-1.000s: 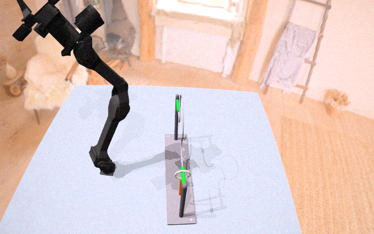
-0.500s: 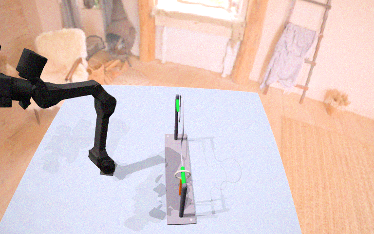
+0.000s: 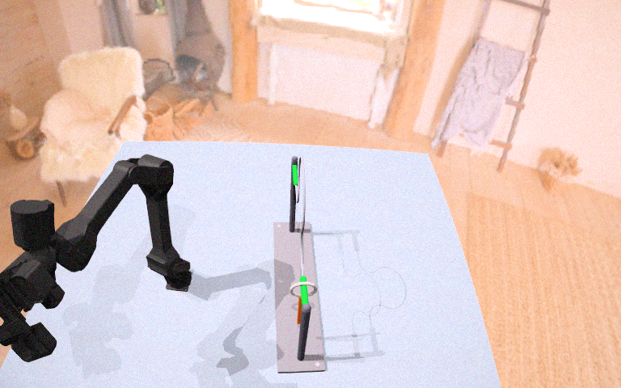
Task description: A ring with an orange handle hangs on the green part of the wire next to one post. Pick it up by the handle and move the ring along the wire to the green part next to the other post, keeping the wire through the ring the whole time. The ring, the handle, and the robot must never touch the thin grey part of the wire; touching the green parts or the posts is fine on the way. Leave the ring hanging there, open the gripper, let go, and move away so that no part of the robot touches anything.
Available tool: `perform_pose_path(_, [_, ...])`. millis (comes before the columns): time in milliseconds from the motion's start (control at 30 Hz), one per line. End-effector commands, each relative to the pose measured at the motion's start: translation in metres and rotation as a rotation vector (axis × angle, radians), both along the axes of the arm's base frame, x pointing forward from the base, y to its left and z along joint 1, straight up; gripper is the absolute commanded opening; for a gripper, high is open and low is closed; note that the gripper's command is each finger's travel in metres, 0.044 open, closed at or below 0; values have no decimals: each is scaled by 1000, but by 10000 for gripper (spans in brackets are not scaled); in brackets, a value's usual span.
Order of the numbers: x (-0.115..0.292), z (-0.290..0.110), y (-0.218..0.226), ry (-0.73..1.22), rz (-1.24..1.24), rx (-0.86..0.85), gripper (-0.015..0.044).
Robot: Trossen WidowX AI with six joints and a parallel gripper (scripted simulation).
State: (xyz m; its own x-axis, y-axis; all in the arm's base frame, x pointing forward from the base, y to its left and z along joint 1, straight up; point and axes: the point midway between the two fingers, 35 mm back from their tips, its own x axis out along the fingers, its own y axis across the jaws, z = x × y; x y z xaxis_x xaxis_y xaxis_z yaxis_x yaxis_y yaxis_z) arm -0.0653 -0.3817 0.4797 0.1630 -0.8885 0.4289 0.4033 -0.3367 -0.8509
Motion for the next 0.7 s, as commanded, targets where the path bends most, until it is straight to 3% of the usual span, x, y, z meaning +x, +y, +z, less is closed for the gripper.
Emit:
perform_pose_path(0, [40, -60, -22, -64, 200, 117, 160])
perform_pose_path(333, [138, -188, -19, -190, 613, 407, 160])
perform_pose_path(667, [228, -303, 54, -306, 1010, 771, 160])
